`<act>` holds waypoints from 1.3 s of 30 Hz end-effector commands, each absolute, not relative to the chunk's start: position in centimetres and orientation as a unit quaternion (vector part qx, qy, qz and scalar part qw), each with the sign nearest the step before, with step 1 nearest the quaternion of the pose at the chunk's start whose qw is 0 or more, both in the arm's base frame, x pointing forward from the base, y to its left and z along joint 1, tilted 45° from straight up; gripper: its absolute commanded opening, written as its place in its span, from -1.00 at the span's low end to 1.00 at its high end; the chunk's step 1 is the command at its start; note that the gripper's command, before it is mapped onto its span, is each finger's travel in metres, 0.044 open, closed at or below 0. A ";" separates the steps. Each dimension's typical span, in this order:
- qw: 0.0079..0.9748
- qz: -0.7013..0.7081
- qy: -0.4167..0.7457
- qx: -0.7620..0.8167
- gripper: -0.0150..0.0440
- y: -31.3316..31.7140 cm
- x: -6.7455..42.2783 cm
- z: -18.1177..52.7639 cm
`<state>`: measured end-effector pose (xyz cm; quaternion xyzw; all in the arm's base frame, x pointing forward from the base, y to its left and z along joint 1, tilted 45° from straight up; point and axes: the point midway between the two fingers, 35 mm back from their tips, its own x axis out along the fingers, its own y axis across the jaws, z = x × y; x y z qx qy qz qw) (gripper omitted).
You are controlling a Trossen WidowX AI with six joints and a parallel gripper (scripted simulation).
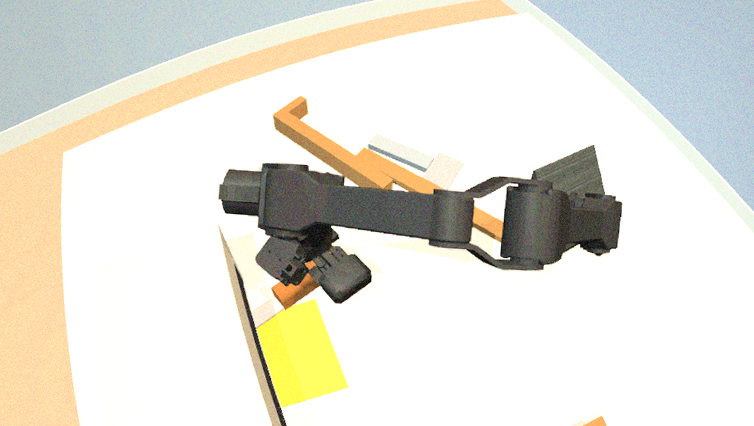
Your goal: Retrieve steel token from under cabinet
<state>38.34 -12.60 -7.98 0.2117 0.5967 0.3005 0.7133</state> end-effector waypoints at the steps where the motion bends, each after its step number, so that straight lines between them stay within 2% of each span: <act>1: 0.714 0.302 0.595 0.212 -0.49 -12.3 38.5 -7.7; 39: 0.713 0.302 0.596 0.213 -0.49 -10.7 36.3 -6.7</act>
